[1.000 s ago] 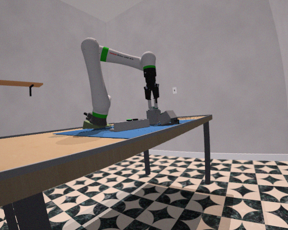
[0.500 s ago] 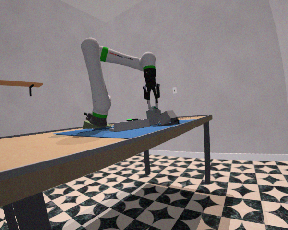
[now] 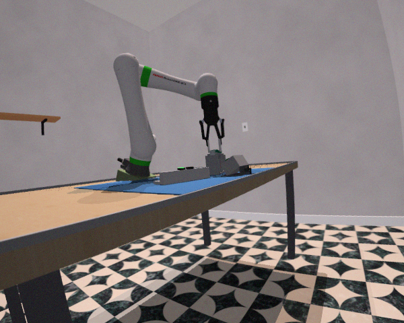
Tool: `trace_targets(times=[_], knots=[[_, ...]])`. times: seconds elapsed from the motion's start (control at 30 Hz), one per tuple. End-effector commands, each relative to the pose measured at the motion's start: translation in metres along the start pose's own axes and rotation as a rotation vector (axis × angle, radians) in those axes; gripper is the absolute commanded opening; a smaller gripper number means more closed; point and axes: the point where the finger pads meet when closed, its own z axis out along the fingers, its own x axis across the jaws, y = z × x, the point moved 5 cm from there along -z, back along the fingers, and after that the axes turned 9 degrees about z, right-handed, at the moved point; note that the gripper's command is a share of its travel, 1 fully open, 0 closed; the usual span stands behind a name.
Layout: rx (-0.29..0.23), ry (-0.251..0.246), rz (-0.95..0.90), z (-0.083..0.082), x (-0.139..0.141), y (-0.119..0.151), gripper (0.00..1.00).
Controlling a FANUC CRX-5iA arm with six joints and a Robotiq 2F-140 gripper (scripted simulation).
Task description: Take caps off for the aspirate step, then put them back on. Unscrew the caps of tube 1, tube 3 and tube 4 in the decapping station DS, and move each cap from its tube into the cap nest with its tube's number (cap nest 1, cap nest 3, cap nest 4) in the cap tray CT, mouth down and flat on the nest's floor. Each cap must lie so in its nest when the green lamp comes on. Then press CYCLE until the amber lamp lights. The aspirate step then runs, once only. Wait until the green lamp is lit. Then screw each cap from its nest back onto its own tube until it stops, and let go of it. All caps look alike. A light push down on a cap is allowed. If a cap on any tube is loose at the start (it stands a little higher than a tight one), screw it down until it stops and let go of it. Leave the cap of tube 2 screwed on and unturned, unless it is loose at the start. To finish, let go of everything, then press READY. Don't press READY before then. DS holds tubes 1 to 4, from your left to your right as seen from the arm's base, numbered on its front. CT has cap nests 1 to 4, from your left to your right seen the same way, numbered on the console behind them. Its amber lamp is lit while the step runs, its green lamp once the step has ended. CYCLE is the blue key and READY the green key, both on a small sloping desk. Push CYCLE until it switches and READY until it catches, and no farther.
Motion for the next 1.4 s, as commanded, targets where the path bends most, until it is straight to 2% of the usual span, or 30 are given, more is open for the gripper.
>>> trace_targets(times=[0.0,0.2,0.23,0.7,1.03,1.1,1.37], knots=[[-0.032,0.011,-0.175,-0.0002,-0.0009,-0.0017,0.35],[-0.032,0.011,-0.175,-0.0002,-0.0009,-0.0017,0.35],[-0.032,0.011,-0.175,-0.0002,-0.0009,-0.0017,0.0],[-0.032,0.011,-0.175,-0.0002,-0.0009,-0.0017,0.0],[-0.029,0.018,0.324,0.0004,-0.0009,-0.0017,0.0],[-0.029,0.018,0.324,0.0004,-0.0009,-0.0017,0.0],[-0.027,0.025,0.705,0.0008,-0.0009,-0.0018,0.0]])
